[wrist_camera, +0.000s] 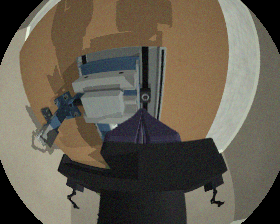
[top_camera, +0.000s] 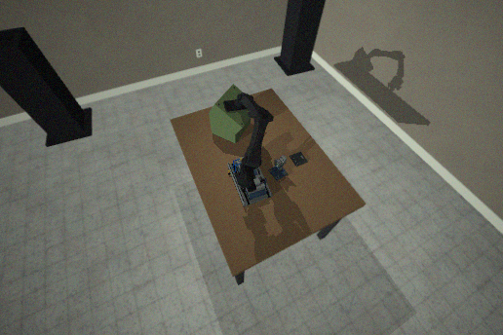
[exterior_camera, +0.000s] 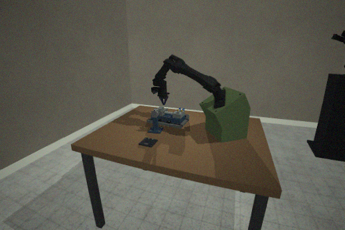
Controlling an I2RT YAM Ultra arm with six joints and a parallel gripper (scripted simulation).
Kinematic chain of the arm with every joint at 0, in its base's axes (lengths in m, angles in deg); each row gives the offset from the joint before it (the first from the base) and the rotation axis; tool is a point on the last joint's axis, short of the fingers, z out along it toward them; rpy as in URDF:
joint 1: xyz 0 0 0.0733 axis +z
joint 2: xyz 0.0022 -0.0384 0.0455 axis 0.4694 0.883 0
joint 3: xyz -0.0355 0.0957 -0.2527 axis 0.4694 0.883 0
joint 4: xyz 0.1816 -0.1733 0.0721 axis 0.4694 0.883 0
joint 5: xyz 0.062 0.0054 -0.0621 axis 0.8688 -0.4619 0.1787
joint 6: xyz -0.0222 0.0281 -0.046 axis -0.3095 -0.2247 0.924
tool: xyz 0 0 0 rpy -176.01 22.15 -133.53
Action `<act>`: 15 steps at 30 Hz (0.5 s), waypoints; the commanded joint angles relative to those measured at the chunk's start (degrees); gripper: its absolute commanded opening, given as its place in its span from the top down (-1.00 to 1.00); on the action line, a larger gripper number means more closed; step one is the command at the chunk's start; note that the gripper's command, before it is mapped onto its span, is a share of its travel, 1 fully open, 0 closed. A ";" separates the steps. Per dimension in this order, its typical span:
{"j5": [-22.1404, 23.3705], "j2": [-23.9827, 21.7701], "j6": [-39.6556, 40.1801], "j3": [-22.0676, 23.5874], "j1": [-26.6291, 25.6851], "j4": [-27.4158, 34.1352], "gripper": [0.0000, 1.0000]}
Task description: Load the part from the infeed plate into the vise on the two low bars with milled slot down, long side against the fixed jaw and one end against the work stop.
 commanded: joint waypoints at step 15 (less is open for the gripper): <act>1.01 -4.70 2.39 -5.11 -3.32 6.62 1.00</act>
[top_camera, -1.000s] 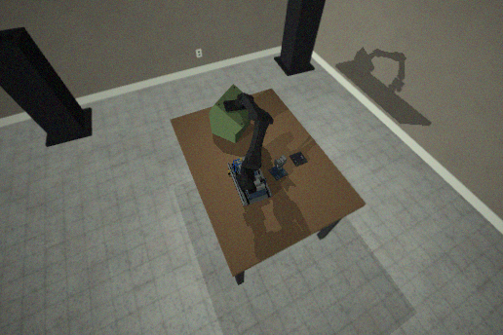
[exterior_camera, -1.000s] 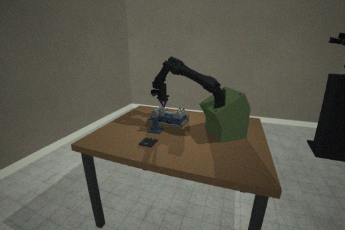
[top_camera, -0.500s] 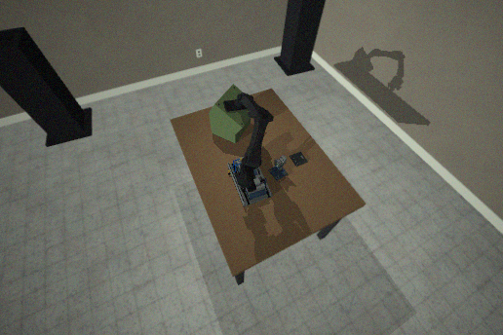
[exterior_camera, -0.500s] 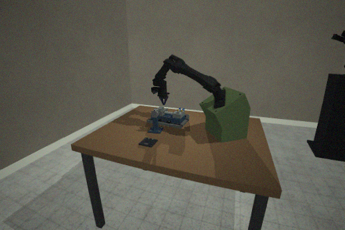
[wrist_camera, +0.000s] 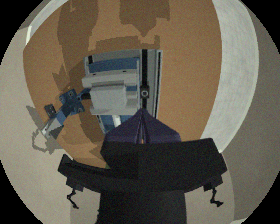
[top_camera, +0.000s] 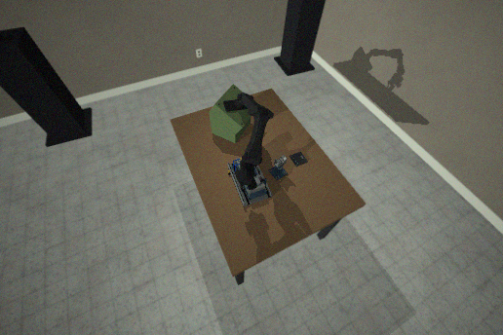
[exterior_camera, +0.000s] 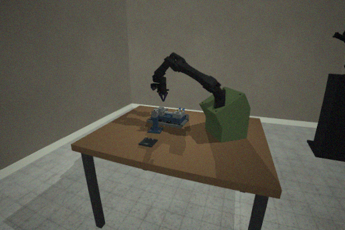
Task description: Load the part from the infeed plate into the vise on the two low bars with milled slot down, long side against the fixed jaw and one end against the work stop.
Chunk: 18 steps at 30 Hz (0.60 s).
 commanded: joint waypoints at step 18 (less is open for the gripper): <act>0.65 -2.77 0.89 -2.90 -1.99 2.55 1.00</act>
